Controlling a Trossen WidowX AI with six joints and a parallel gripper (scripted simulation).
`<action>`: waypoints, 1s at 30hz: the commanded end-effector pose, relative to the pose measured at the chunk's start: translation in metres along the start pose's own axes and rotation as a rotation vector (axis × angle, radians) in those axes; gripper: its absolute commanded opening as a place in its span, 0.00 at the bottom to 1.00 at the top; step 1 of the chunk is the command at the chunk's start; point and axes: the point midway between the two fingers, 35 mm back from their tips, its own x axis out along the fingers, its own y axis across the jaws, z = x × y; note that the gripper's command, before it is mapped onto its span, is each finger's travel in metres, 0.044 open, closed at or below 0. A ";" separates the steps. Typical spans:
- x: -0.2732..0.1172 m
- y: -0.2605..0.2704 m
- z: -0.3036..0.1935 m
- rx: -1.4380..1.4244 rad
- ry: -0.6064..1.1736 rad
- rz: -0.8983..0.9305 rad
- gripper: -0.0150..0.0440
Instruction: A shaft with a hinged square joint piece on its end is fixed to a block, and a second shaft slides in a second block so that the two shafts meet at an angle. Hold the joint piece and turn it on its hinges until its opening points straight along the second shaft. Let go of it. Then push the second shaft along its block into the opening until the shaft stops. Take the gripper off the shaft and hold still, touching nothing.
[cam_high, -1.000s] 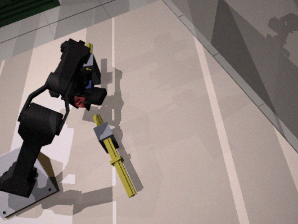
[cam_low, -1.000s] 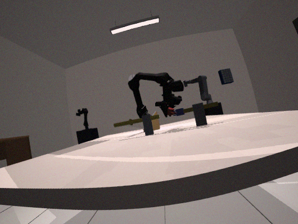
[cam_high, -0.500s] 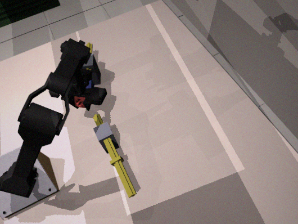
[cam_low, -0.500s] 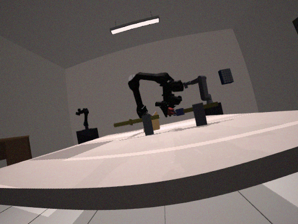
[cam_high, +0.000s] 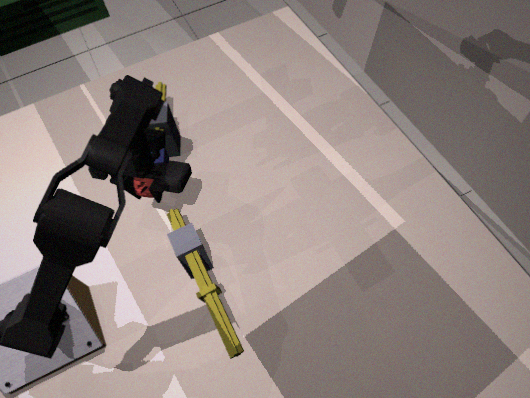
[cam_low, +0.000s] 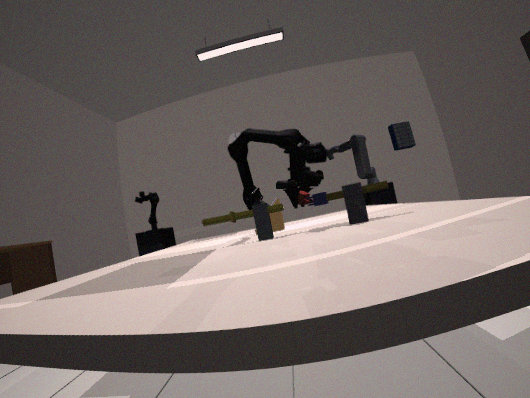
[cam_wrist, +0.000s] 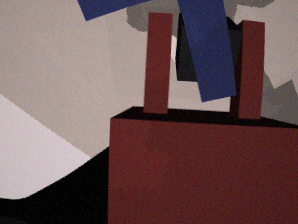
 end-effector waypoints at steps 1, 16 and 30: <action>0.000 0.000 0.000 -0.002 -0.001 0.001 0.56; 0.000 0.000 0.000 -0.002 -0.001 0.001 0.56; 0.000 0.000 0.000 0.000 0.000 0.000 0.50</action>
